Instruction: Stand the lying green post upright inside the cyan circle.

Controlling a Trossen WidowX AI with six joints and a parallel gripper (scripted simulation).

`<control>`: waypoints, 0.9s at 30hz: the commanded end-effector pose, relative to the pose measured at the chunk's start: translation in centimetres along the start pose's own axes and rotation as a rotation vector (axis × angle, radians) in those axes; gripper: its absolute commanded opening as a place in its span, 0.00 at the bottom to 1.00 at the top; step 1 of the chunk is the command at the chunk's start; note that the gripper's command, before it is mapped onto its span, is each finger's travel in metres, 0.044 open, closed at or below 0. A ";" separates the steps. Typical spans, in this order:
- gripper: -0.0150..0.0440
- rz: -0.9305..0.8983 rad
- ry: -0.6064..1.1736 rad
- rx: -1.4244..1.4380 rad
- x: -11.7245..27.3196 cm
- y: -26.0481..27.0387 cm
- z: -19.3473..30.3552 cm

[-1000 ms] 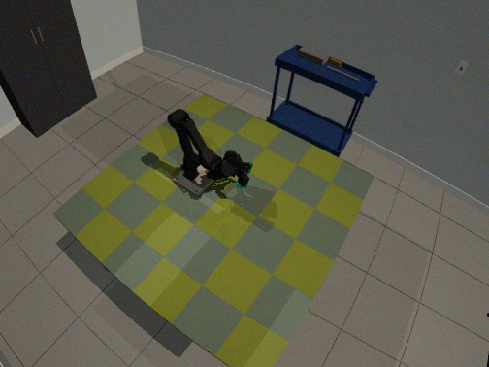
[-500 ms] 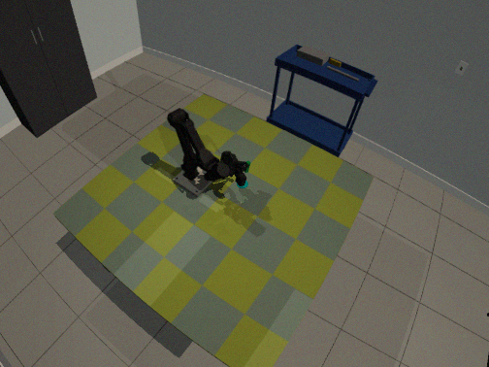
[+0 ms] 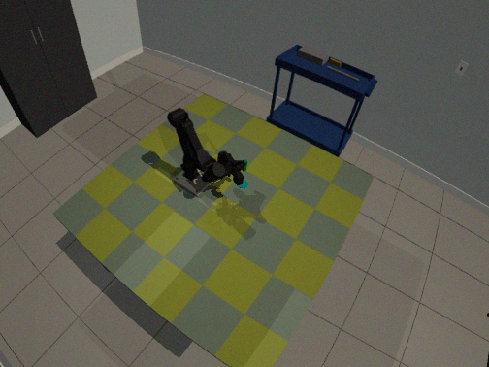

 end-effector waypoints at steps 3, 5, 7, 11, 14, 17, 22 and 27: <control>0.29 -0.006 -0.006 -0.001 0.1 0.2 0.2; 0.29 -0.006 -0.006 -0.001 0.1 0.2 0.2; 0.29 -0.006 -0.006 -0.001 0.1 0.2 0.2; 0.29 -0.006 -0.006 -0.001 0.1 0.2 0.2; 0.29 -0.006 -0.006 -0.001 0.1 0.2 0.2; 0.29 -0.006 -0.006 -0.001 0.1 0.1 0.4; 0.29 -0.006 -0.006 -0.001 -0.1 -0.5 1.3; 0.29 -0.006 -0.006 -0.001 -0.2 -1.1 2.3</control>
Point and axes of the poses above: the point midway between the two fingers, 35 mm back from their tips, its own x axis back along the fingers, its own y axis across the jaws, z = x × y, the point moved 10 cm from there along x, back along the fingers, and after that the axes turned 15 degrees about -x, right-handed, at the moved point
